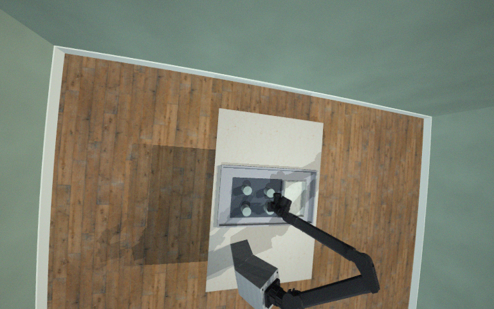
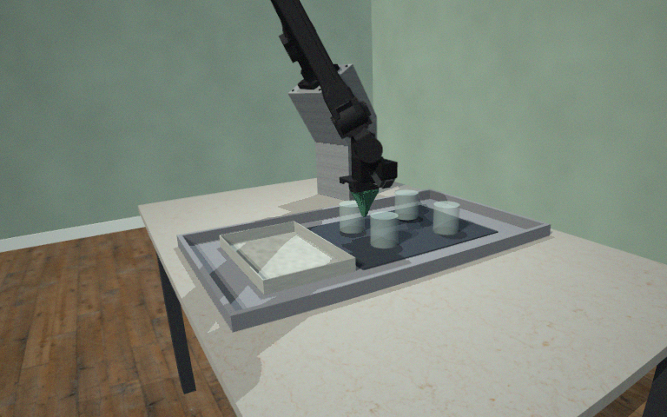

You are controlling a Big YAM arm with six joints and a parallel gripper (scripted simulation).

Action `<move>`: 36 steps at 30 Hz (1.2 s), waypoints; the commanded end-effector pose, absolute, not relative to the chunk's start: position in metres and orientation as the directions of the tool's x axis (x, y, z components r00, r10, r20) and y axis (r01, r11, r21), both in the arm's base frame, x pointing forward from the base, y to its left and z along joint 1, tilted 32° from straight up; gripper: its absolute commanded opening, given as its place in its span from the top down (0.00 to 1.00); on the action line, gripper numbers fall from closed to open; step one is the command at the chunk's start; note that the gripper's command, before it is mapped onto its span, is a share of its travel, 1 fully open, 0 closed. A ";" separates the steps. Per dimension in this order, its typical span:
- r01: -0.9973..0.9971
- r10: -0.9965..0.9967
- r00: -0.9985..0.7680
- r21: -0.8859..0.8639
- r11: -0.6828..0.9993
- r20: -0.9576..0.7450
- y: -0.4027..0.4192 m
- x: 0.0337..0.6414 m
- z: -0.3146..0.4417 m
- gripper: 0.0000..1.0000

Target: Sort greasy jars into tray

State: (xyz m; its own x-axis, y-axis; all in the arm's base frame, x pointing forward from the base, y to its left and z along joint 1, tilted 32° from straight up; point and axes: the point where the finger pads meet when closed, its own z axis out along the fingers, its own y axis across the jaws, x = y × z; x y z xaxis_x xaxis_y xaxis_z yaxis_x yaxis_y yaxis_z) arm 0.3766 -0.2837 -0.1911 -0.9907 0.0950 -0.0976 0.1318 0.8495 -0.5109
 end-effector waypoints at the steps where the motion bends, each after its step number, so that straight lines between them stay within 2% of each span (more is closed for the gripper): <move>1: 0.143 0.096 -0.989 -0.516 0.845 -0.117 -0.290 0.376 -0.184 1.00; 36: 0.143 0.096 -0.989 -0.516 0.845 -0.117 -0.290 0.372 -0.184 1.00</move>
